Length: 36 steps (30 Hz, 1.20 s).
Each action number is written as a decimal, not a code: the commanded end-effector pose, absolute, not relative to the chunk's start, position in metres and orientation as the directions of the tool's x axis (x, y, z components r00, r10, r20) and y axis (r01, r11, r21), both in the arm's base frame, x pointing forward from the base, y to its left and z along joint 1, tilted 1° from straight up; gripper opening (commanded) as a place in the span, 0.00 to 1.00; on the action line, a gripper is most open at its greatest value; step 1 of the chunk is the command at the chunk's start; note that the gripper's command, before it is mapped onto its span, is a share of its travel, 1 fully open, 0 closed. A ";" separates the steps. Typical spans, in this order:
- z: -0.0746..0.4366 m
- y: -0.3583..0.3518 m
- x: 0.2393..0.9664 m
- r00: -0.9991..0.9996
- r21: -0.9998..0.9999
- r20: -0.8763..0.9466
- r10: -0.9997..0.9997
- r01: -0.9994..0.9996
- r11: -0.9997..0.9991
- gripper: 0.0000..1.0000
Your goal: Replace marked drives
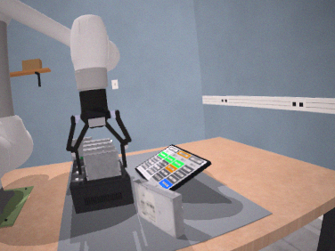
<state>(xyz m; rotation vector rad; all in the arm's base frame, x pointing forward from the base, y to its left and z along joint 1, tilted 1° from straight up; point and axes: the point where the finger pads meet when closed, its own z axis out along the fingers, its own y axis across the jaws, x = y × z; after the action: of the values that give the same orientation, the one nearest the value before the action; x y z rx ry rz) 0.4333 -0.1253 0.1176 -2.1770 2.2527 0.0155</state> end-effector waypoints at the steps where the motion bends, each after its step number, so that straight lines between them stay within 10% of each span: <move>1: 0.122 -0.126 0.434 -0.034 0.000 -0.013 -0.999 -0.999 0.034 0.89; 36: 0.227 -0.127 0.434 -0.034 0.000 -0.013 -0.999 -0.999 0.034 0.89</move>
<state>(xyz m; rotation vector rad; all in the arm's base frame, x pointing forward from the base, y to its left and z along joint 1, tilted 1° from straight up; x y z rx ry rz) 0.4333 -0.1269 0.2242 -2.1769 2.2529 0.0153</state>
